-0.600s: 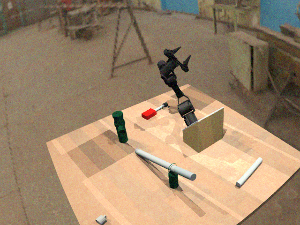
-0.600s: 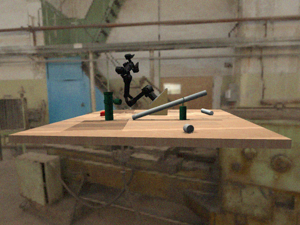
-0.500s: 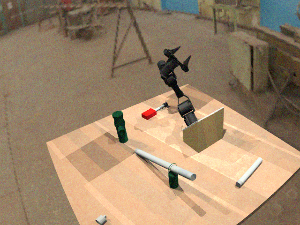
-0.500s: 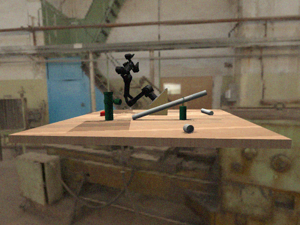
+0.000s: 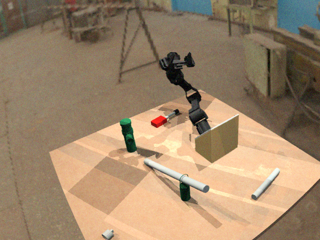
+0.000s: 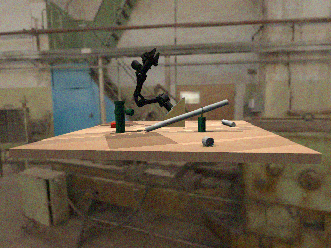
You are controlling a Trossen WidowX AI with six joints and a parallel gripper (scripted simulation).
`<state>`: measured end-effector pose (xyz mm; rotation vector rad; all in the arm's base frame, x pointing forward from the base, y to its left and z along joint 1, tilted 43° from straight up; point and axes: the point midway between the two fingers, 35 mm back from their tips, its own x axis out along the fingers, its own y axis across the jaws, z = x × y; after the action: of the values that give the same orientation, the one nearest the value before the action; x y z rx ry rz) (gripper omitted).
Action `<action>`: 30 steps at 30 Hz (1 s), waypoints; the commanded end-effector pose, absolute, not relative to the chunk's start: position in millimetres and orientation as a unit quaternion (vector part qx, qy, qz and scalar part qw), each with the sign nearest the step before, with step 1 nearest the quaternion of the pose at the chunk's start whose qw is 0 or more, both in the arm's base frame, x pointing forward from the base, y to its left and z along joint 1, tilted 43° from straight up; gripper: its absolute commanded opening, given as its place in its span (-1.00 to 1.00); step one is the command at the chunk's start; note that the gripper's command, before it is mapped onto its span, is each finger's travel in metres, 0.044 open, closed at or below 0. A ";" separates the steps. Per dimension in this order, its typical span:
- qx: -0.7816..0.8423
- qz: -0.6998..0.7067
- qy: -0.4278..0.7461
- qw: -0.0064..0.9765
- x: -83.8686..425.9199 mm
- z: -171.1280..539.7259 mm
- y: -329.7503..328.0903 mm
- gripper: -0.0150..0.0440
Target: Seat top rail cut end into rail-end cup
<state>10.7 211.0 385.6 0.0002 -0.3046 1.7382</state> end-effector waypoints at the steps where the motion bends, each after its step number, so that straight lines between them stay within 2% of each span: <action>1: 0.009 0.695 -0.020 0.718 61.4 362.3 237.0 1.00; 8: -0.002 0.519 0.164 0.839 153.4 295.4 254.3 1.00; 16: -0.060 0.256 0.330 0.907 232.1 211.6 218.3 1.00; 22: -0.147 0.033 0.401 0.904 268.6 164.2 162.6 1.00; 27: -0.262 -0.156 0.411 0.859 288.8 145.1 107.5 1.00; 30: -0.298 -0.199 0.404 0.842 293.4 144.2 94.8 1.00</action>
<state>287.5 107.3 141.1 -0.5538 0.8749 -0.3170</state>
